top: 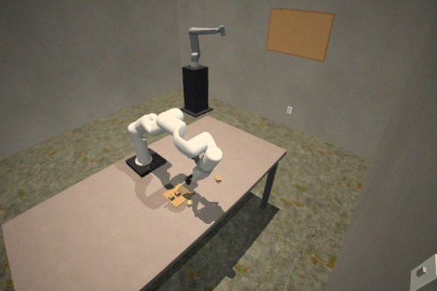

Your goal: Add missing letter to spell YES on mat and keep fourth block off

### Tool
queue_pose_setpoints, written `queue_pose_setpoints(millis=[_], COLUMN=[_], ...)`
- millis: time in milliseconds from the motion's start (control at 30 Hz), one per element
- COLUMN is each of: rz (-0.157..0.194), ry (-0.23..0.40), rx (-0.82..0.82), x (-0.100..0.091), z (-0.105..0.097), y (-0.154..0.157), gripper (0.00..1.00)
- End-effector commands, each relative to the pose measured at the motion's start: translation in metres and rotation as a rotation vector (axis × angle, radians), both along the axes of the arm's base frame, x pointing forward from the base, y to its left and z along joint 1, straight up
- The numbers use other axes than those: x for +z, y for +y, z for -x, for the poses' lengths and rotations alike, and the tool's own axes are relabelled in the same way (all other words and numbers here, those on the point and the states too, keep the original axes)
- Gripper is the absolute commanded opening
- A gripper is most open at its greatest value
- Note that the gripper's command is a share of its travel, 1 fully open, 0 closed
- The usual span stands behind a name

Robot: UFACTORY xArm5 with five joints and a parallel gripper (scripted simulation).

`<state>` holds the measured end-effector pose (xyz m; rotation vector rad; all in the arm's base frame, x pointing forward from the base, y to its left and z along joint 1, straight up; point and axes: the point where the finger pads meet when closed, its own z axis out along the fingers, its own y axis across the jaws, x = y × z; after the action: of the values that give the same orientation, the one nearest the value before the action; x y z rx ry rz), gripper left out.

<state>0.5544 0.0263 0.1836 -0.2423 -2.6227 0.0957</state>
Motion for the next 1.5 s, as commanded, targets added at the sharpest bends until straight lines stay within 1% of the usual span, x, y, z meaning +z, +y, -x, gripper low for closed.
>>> queue_pose_setpoints(millis=[0,200,267,800,867,1367,1433,1467], rz=[0.000,0.000,-0.001,-0.001,-0.001,-0.001,-0.001,-0.001], ry=[-0.006,-0.006,-0.006,-0.006,-0.006,-0.006,-0.006,-0.006], rx=[0.000,0.000,0.000,0.000,0.000,0.000,0.000,0.000], x=[0.002,0.002,-0.003,-0.003,-0.009,-0.009,-0.014,-0.014], z=[-0.001,-0.001,0.006,0.006,0.015,0.015,0.025,0.025], y=[0.000,0.000,-0.001,-0.001,-0.001,-0.001,-0.002,-0.002], gripper=[1.00,1.00,1.00,1.00,1.00,1.00,1.00,1.00])
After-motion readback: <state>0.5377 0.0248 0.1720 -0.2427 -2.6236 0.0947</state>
